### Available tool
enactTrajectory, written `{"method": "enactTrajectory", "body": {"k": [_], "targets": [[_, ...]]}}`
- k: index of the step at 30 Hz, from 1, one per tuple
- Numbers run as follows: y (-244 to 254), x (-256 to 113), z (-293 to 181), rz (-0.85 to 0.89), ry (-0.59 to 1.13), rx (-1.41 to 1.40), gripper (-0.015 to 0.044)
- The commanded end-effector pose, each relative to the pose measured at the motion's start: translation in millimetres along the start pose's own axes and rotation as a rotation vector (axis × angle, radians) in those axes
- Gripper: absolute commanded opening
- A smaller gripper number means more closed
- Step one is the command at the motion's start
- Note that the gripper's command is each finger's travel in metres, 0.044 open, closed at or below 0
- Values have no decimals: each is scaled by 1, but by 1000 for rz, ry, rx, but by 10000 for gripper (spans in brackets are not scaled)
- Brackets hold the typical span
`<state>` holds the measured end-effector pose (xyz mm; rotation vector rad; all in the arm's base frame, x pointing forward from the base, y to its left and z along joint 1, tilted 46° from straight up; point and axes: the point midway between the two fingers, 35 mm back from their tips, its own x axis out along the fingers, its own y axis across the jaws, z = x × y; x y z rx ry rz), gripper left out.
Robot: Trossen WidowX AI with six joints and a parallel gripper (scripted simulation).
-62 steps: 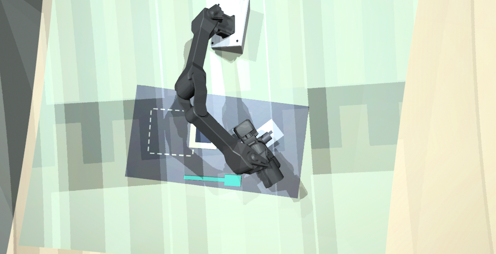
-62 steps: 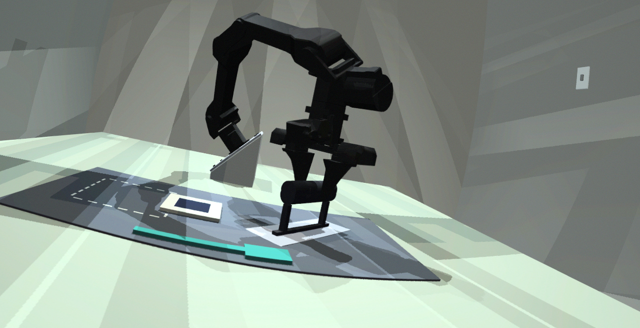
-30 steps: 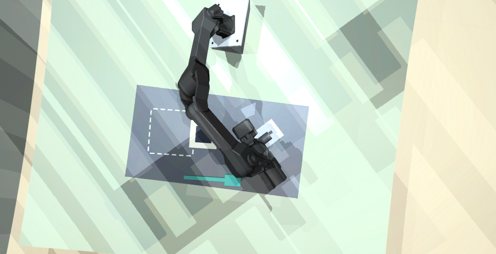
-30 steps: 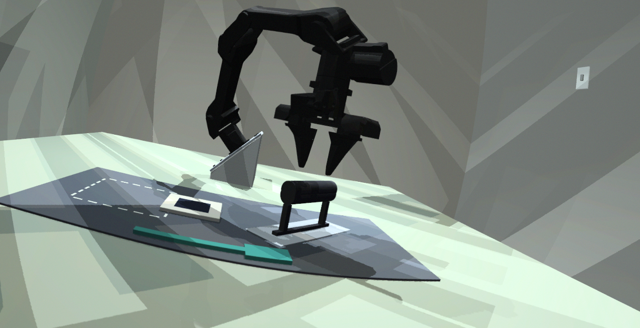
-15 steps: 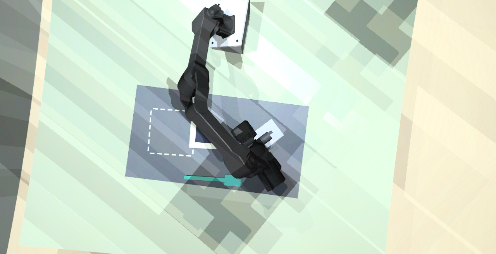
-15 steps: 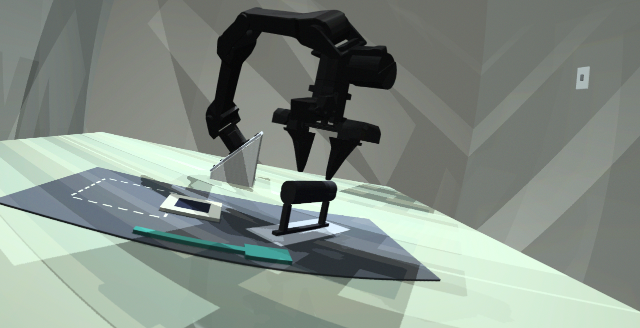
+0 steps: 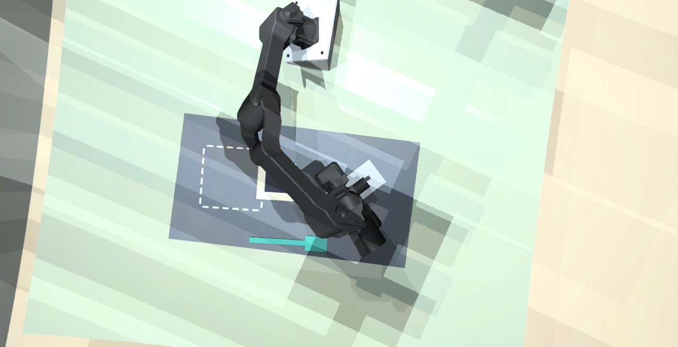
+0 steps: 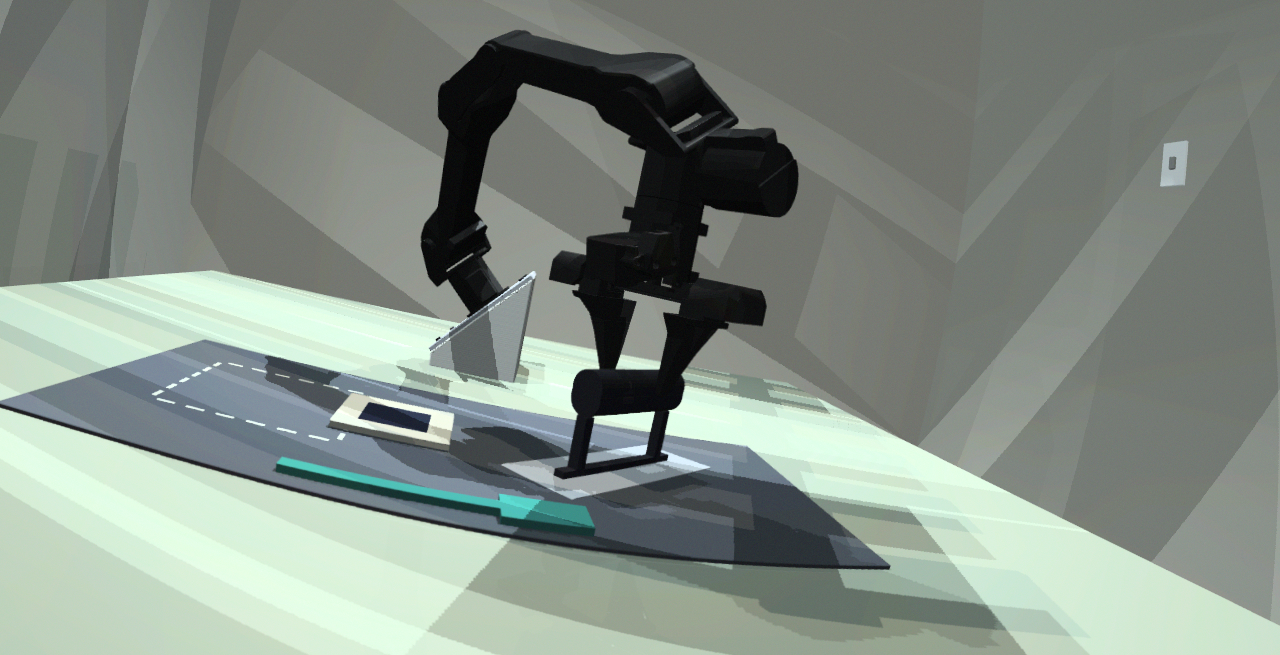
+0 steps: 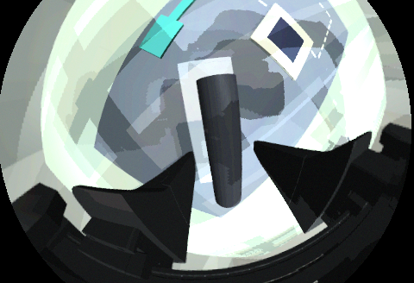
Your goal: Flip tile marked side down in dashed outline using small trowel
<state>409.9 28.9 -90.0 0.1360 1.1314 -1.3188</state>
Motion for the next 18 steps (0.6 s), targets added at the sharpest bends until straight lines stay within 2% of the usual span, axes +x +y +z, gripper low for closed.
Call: {"method": "enactTrajectory", "body": {"k": [1,5,10,18], "targets": [[0,7,0,3,-5,-4,270],[0,11,0,3,-5,-3,270],[0,11,0,3,-5,-3,139],[0,11,0,3,-5,-3,130]]}}
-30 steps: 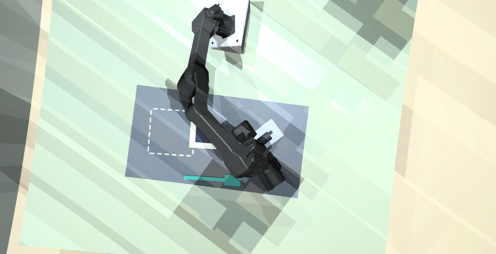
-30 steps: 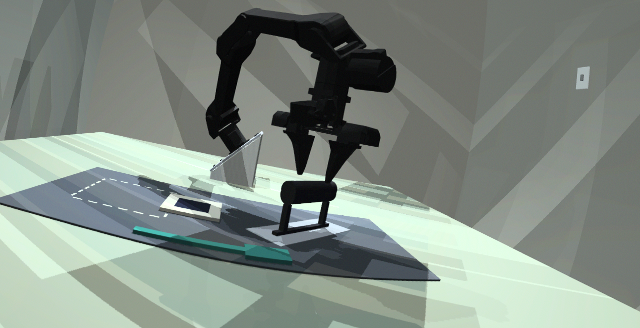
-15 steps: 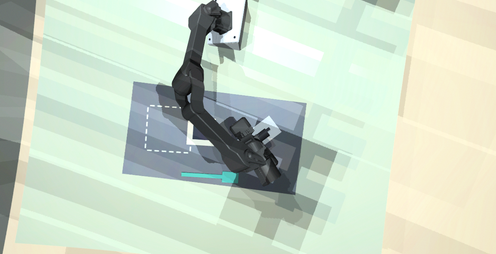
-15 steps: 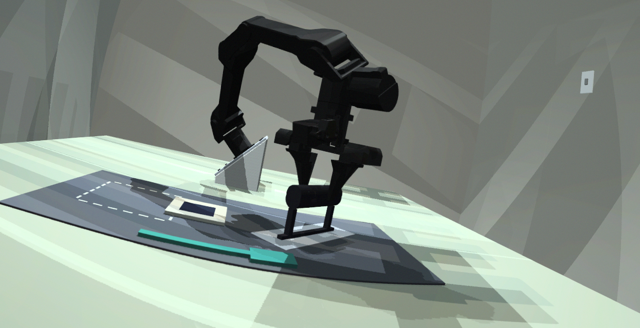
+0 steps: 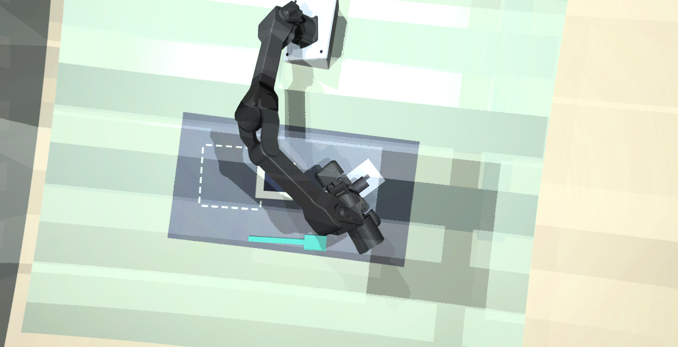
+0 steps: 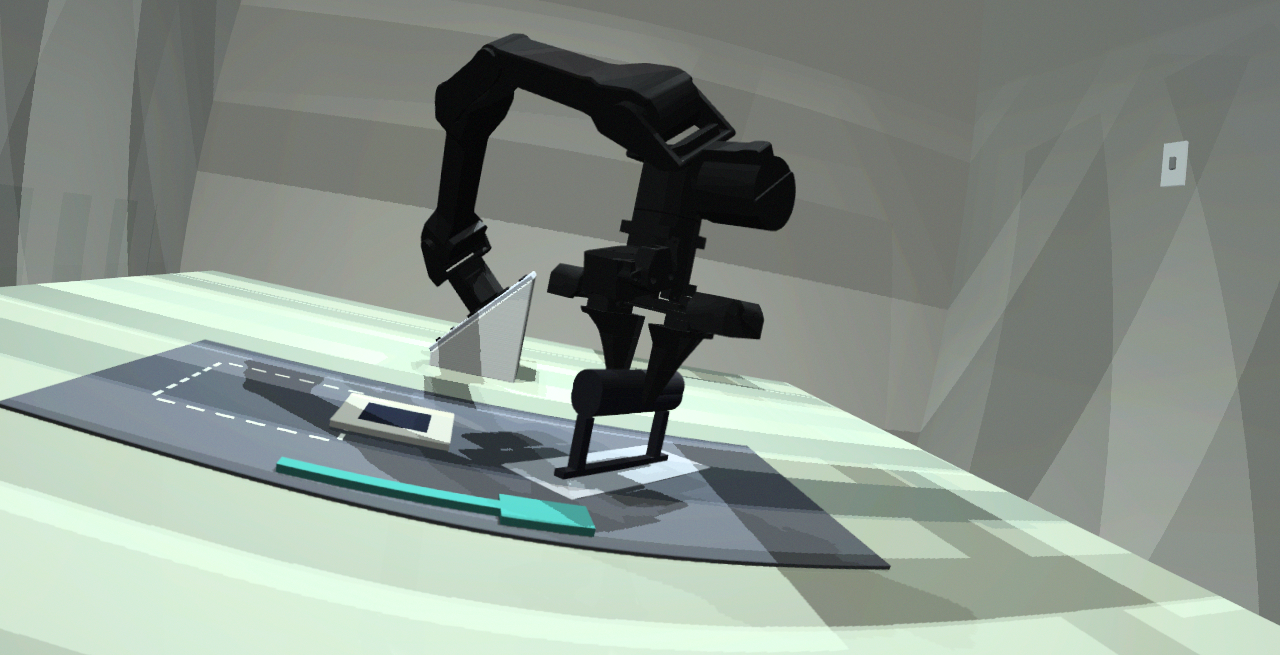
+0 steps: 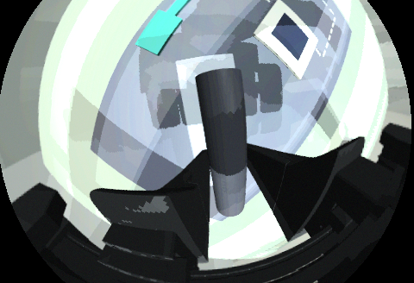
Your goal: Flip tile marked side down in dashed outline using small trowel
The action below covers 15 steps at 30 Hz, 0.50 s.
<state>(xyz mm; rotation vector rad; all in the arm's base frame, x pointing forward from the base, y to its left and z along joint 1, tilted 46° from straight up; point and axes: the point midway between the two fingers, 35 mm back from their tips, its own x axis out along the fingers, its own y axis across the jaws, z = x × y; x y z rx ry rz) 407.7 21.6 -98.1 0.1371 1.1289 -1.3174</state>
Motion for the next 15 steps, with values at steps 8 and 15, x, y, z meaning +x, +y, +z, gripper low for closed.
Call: {"method": "enactTrajectory", "body": {"k": [8,15], "targets": [[0,0,1,1,-4,-5,130],[0,0,1,1,-4,0,130]]}}
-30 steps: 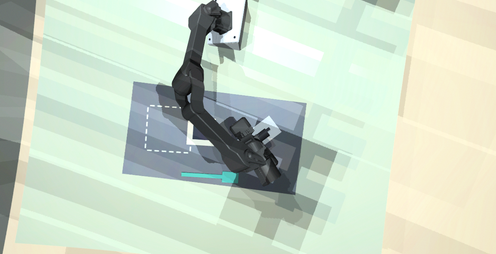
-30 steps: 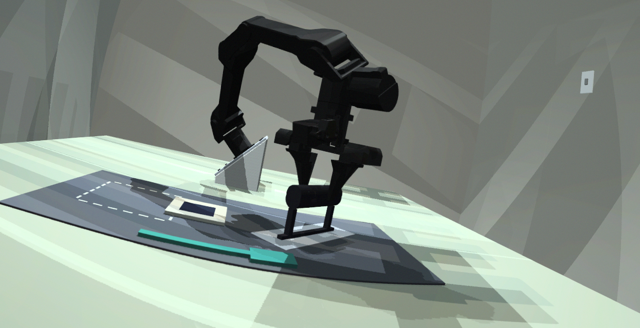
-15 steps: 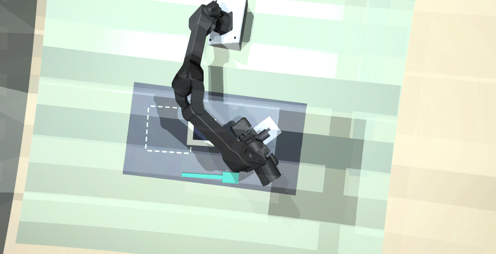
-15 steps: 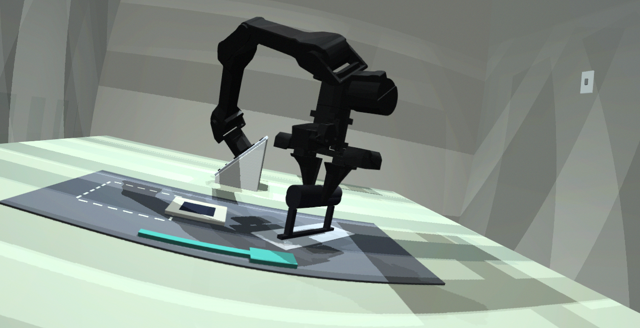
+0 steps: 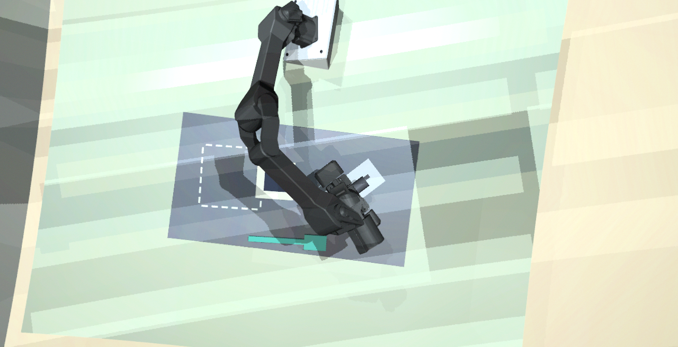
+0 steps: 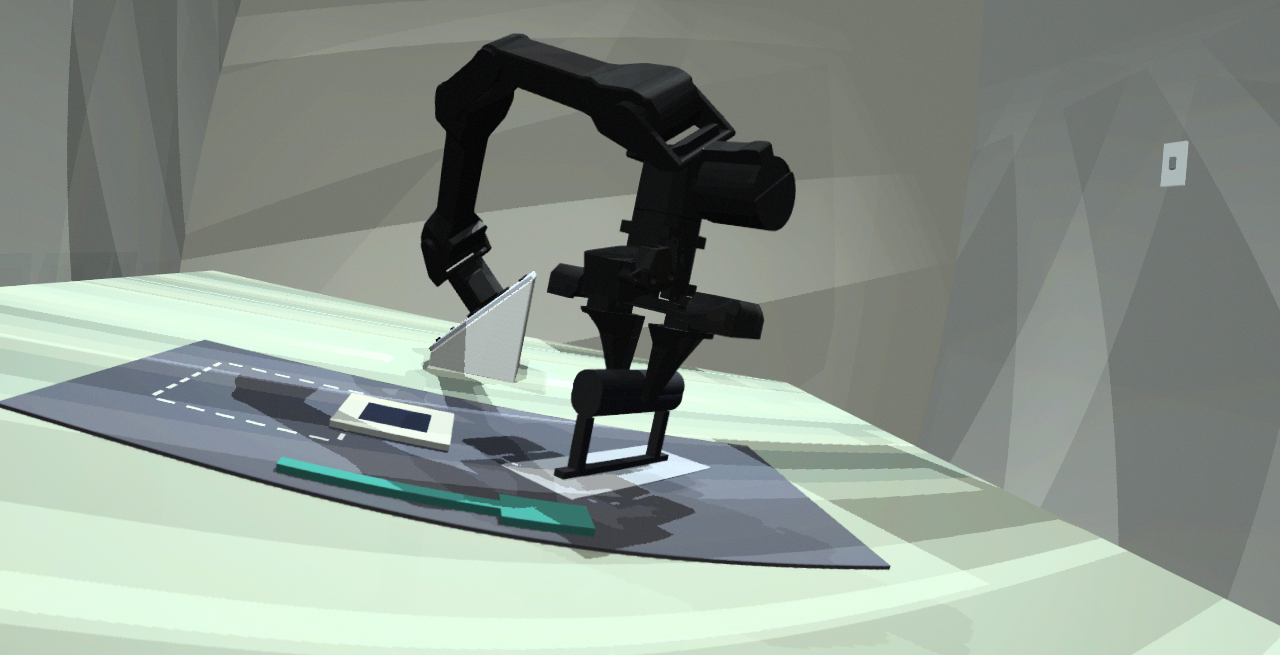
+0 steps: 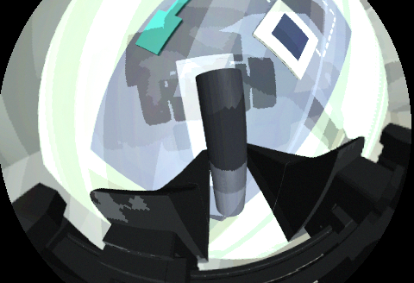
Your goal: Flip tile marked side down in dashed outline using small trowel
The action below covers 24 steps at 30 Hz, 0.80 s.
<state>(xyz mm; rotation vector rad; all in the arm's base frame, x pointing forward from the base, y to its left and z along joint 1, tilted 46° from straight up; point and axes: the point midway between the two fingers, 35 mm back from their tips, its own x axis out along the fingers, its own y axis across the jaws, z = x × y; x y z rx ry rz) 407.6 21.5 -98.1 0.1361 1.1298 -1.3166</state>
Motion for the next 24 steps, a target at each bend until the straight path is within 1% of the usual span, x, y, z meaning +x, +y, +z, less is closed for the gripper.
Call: {"method": "enactTrajectory", "body": {"k": [1,14,23,24], "targets": [[0,0,1,1,-4,15,130],[0,0,1,2,-3,371,130],[0,0,1,2,-3,389,130],[0,0,1,2,-3,389,156]]}}
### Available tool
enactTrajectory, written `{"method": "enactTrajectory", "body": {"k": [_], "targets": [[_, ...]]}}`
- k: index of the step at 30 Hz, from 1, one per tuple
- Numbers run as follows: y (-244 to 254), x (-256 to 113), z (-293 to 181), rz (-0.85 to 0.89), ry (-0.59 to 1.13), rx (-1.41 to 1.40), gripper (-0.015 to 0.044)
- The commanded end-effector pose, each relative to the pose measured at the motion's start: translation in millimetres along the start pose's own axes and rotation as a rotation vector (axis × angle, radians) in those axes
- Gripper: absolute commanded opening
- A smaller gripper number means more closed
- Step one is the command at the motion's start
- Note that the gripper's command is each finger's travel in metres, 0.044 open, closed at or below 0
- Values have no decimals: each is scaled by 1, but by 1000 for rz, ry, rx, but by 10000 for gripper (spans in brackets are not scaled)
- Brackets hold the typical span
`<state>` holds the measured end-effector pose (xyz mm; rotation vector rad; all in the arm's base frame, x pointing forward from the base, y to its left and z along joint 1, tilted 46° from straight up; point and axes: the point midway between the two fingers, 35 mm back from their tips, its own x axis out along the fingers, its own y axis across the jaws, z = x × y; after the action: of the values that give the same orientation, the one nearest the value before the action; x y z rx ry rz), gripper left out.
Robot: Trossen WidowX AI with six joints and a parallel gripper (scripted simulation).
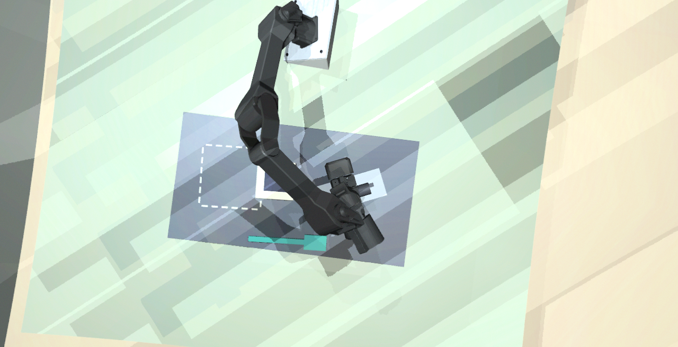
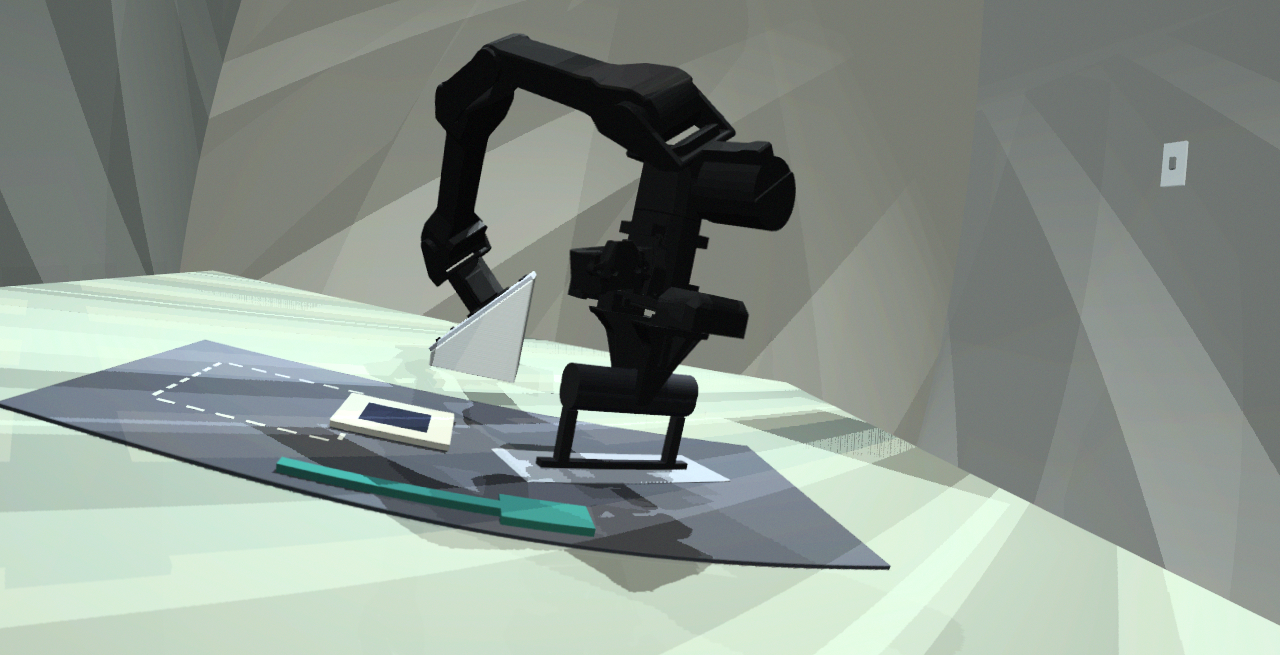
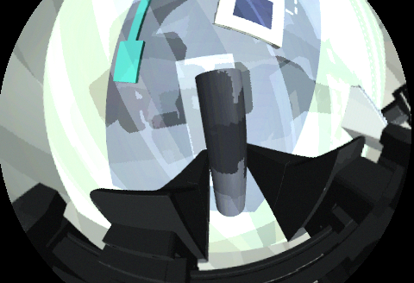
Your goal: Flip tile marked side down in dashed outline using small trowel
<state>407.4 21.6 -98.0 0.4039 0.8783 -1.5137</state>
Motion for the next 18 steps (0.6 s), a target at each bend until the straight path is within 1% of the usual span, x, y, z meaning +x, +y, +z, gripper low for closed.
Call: {"method": "enactTrajectory", "body": {"k": [1,4,5,18], "targets": [[1,0,1,2,-2,22,183],[1,0,1,2,-2,22,261],[1,0,1,2,-2,22,270],[1,0,1,2,-2,22,270]]}}
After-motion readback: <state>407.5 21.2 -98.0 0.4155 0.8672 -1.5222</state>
